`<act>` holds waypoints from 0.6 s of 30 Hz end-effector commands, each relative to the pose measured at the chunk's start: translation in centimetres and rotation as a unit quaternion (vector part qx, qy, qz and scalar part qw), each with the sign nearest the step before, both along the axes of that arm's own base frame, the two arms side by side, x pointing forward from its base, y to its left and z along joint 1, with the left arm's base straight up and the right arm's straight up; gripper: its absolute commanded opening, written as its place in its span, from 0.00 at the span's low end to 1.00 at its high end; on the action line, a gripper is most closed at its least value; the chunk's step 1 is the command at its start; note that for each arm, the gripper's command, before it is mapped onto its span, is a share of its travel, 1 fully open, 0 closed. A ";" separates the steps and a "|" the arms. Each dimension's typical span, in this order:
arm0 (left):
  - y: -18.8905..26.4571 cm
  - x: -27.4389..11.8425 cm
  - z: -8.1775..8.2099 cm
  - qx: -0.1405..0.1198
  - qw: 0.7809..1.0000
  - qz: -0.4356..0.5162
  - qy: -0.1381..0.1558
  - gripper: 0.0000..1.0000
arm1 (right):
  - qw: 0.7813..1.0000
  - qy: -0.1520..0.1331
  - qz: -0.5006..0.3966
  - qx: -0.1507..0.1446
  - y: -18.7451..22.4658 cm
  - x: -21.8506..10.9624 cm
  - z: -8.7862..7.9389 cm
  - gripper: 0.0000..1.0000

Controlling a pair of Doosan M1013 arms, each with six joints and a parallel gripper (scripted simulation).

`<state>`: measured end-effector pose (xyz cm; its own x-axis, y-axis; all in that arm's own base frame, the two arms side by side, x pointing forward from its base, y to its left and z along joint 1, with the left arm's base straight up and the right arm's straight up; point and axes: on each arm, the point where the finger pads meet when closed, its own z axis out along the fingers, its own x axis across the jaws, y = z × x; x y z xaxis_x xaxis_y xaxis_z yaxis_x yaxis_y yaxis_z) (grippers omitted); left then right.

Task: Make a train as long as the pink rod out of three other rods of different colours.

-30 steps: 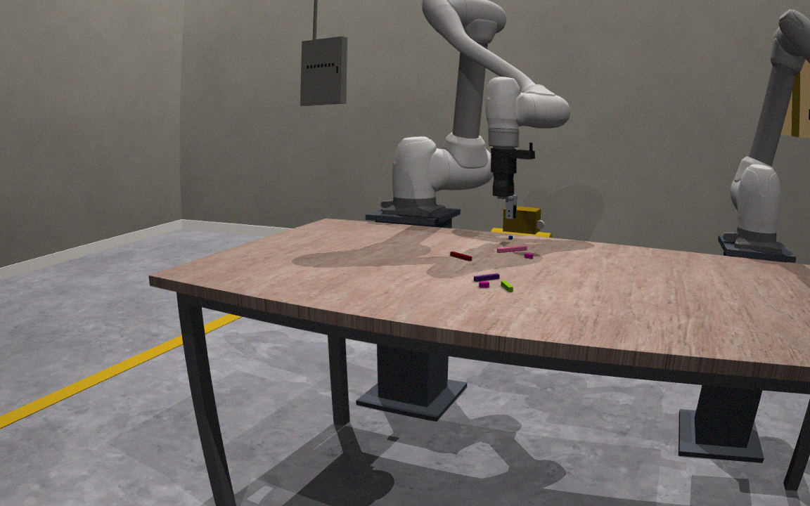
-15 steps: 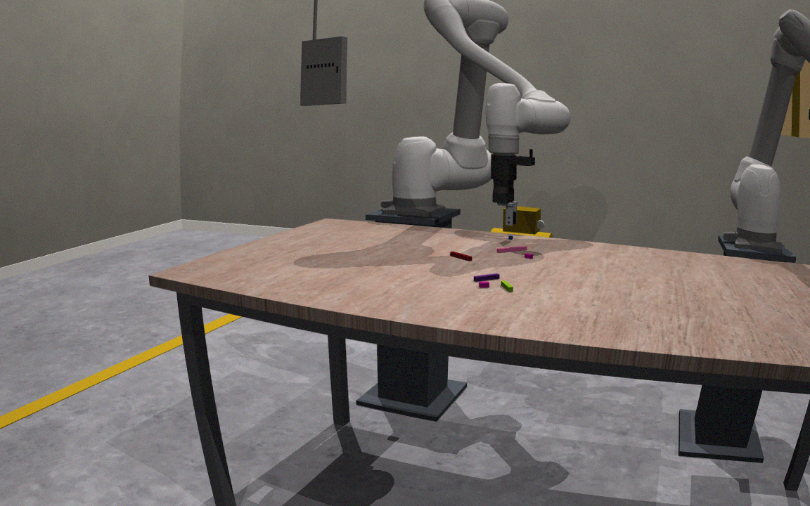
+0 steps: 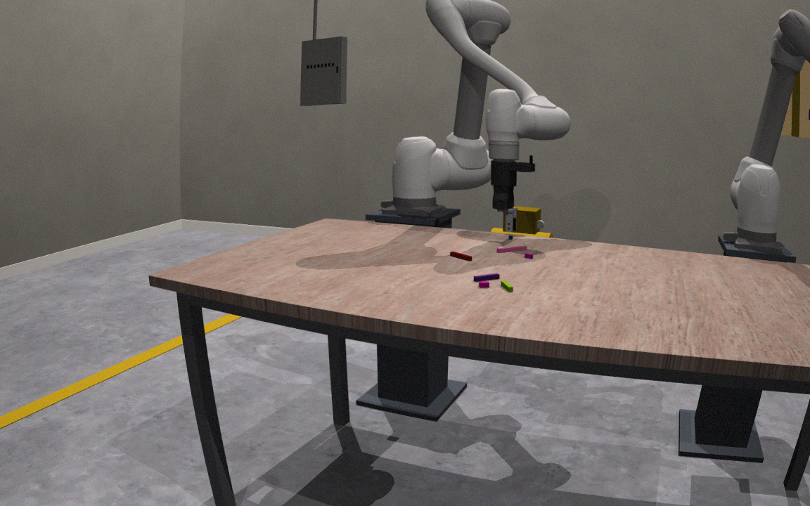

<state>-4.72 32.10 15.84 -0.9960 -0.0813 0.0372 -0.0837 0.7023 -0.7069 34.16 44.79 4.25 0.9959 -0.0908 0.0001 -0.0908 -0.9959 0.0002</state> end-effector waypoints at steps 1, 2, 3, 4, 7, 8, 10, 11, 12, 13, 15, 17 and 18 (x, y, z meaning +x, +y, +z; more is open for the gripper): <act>0.0 0.0 0.0 0.001 1.000 0.000 0.000 1.00 | 1.000 0.000 0.000 0.000 0.0 0.0 -0.2 0.54; 0.0 0.0 0.0 0.001 1.000 0.000 0.000 1.00 | 1.000 0.000 0.000 0.000 0.0 0.0 -0.3 0.54; 0.0 0.0 0.0 0.001 1.000 0.000 0.000 1.00 | 1.000 0.000 0.000 0.000 0.0 0.0 -0.4 0.54; 0.0 0.0 0.0 0.001 1.000 0.000 0.000 1.00 | 1.000 0.000 0.000 0.000 0.0 0.0 -0.4 0.54; 0.0 0.0 0.0 0.001 1.000 0.000 0.000 1.00 | 1.000 0.000 0.000 0.000 0.0 0.0 -0.5 0.54; 0.0 0.0 0.0 0.001 1.000 0.000 0.000 1.00 | 1.000 0.000 0.000 0.000 0.0 0.0 -0.5 0.54; 0.0 0.0 0.0 0.001 1.000 0.000 0.000 1.00 | 1.000 0.000 0.000 0.000 0.0 0.0 -0.6 0.54; 0.0 0.0 0.0 0.001 1.000 0.000 0.000 1.00 | 1.000 0.000 0.000 0.000 0.0 0.0 -0.6 0.54; 0.0 0.0 0.0 0.001 1.000 0.000 0.000 1.00 | 1.000 0.000 0.000 0.000 0.0 0.0 -0.6 0.54; 0.0 0.0 0.0 0.001 1.000 0.000 0.000 1.00 | 1.000 0.000 0.000 0.000 0.0 0.0 -0.6 0.54; 0.0 0.0 0.0 0.001 1.000 0.000 0.000 1.00 | 1.000 0.000 0.000 0.000 0.0 0.0 -0.7 0.54; 0.0 0.0 0.0 0.001 1.000 0.000 0.000 1.00 | 1.000 0.000 0.000 0.000 0.0 0.0 -0.7 0.54; 0.0 0.0 0.0 0.001 1.000 0.000 0.000 1.00 | 1.000 0.000 0.000 0.000 0.0 0.0 -0.7 0.54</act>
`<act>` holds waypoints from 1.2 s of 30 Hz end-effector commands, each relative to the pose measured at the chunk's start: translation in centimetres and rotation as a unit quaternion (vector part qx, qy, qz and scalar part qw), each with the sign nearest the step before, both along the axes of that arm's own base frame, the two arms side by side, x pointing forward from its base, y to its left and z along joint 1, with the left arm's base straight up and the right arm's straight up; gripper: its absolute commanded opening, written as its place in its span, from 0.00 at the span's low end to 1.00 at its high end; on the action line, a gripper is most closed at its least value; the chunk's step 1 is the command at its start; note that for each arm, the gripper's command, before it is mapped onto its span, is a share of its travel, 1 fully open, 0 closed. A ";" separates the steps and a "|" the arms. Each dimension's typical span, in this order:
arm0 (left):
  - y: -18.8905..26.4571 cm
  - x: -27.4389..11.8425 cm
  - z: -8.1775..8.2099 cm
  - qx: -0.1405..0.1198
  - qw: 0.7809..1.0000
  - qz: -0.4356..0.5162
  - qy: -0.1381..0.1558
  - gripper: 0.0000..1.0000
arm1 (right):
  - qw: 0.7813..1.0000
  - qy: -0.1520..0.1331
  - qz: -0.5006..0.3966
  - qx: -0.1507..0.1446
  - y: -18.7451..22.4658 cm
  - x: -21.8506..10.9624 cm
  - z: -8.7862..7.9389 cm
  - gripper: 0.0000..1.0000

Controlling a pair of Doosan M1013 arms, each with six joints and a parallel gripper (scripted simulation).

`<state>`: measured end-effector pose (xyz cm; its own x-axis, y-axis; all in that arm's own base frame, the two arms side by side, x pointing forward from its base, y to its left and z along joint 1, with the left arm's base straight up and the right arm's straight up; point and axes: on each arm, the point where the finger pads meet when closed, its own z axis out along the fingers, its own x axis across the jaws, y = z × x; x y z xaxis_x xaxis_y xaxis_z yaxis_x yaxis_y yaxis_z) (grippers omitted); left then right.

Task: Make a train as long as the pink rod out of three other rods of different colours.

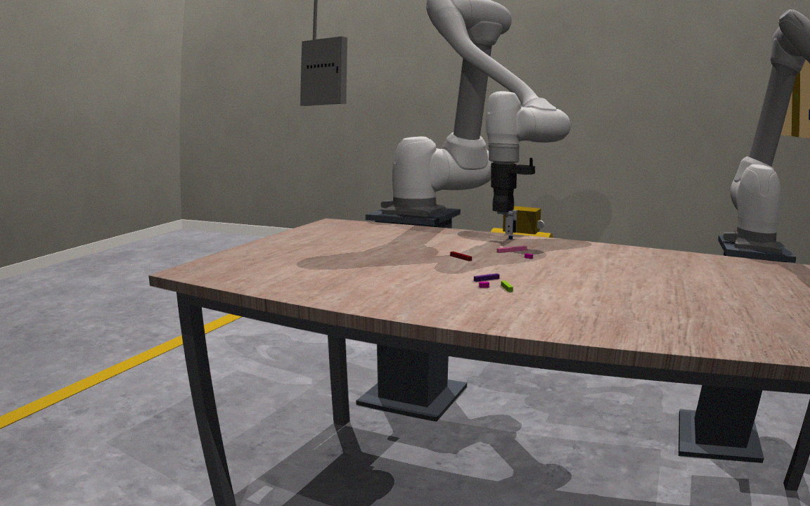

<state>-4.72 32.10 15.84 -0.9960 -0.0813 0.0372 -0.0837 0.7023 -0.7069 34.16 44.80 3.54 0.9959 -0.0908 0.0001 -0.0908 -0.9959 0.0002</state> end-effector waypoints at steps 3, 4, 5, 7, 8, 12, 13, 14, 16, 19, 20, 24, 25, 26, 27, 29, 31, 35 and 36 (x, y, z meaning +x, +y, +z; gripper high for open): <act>0.0 0.0 0.0 0.001 1.000 0.000 0.000 1.00 | 1.000 0.000 0.000 0.000 0.0 0.0 0.0 0.54; 0.0 0.0 0.0 0.001 1.000 0.000 0.000 1.00 | 1.000 0.000 0.000 0.000 0.0 0.0 0.0 0.54; 0.0 0.0 0.0 0.001 1.000 0.000 0.000 1.00 | 1.000 0.000 0.000 0.000 0.0 0.0 0.0 0.54; 0.0 0.0 0.0 0.001 1.000 0.000 0.000 1.00 | 1.000 0.000 0.000 0.000 0.0 0.0 0.0 0.54; 0.0 0.0 0.0 0.001 1.000 0.000 0.000 1.00 | 1.000 0.000 0.000 0.000 0.0 0.0 0.0 0.54; 0.0 0.0 0.0 0.001 1.000 0.000 0.000 1.00 | 1.000 0.000 0.000 0.000 0.0 0.0 0.0 0.54; 0.0 0.0 0.0 0.001 1.000 0.000 0.000 1.00 | 1.000 0.000 0.000 0.000 0.0 0.0 0.0 0.54; 0.0 0.0 0.0 0.001 1.000 0.000 0.000 1.00 | 1.000 0.000 0.000 0.000 0.0 0.0 0.0 0.54; 0.0 0.0 0.0 0.001 1.000 0.000 0.000 1.00 | 1.000 0.000 0.000 0.000 0.0 0.0 -0.1 0.54; 0.0 0.0 0.0 0.001 1.000 0.000 0.000 1.00 | 1.000 0.000 0.000 0.000 0.0 0.0 -0.3 0.54; 0.0 0.0 0.0 0.001 1.000 0.000 0.000 1.00 | 1.000 0.000 0.000 0.000 0.0 0.0 -0.3 0.54; 0.0 0.0 0.0 0.001 1.000 0.000 0.000 1.00 | 1.000 0.000 0.000 0.000 0.0 0.0 -0.5 0.54; 0.0 0.0 0.0 0.001 1.000 0.000 0.000 1.00 | 1.000 0.000 0.000 0.000 0.0 0.0 -0.6 0.54; 0.0 0.0 0.0 0.001 1.000 0.000 0.000 1.00 | 1.000 0.000 0.000 0.000 0.0 0.0 -0.7 0.54; 0.0 0.0 0.0 0.001 1.000 0.000 0.000 1.00 | 1.000 0.000 0.000 0.000 0.0 0.0 -0.8 0.54; 0.0 0.0 0.0 0.001 1.000 0.000 0.000 1.00 | 1.000 0.000 0.000 0.000 0.0 0.0 -1.0 0.54; 0.0 0.0 0.0 0.001 1.000 0.000 0.000 1.00 | 1.000 0.000 0.000 0.000 0.0 0.0 -1.1 0.54; 0.0 0.0 0.0 0.001 1.000 0.000 0.000 1.00 | 1.000 0.000 0.000 0.000 0.0 0.0 -1.4 0.54; 0.0 0.0 0.0 0.001 1.000 0.000 0.000 1.00 | 1.000 0.000 0.000 0.000 0.0 0.0 -1.4 0.54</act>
